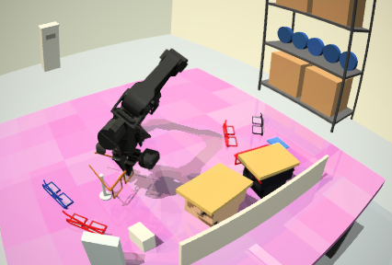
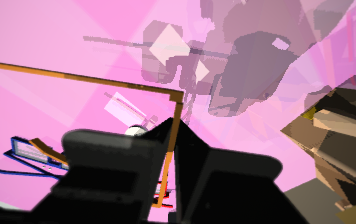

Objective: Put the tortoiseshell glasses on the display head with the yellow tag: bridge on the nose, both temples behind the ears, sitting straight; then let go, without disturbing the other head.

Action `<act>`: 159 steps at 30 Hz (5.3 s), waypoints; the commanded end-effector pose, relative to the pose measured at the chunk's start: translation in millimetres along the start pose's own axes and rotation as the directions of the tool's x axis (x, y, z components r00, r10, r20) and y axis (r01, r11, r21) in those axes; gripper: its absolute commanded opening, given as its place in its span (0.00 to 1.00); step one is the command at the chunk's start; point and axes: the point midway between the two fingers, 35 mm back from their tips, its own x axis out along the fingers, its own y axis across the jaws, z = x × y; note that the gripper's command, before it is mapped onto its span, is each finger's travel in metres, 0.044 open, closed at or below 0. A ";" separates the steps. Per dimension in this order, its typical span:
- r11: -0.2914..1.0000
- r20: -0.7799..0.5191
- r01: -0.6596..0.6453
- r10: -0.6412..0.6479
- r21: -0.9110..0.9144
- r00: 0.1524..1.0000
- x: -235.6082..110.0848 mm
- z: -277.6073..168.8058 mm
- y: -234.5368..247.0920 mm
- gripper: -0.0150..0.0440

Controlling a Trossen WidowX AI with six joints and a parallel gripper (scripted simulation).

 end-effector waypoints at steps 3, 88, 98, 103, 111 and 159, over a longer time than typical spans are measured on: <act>1.000 -0.009 0.006 -0.006 -0.002 1.000 -2.7 1.7 -3.7 0.25; 1.000 -0.007 0.007 -0.007 -0.001 1.000 -2.2 29.1 -15.5 0.25; 1.000 -0.007 0.007 -0.007 -0.001 1.000 -6.3 24.8 -15.7 0.25; 1.000 -0.008 0.006 -0.006 -0.001 1.000 -24.8 22.0 -15.9 0.25; 1.000 -0.008 0.005 -0.005 -0.001 1.000 -59.5 20.3 -15.0 0.25; 0.151 -0.237 0.260 -0.157 0.954 0.959 -143.5 120.7 -57.9 0.25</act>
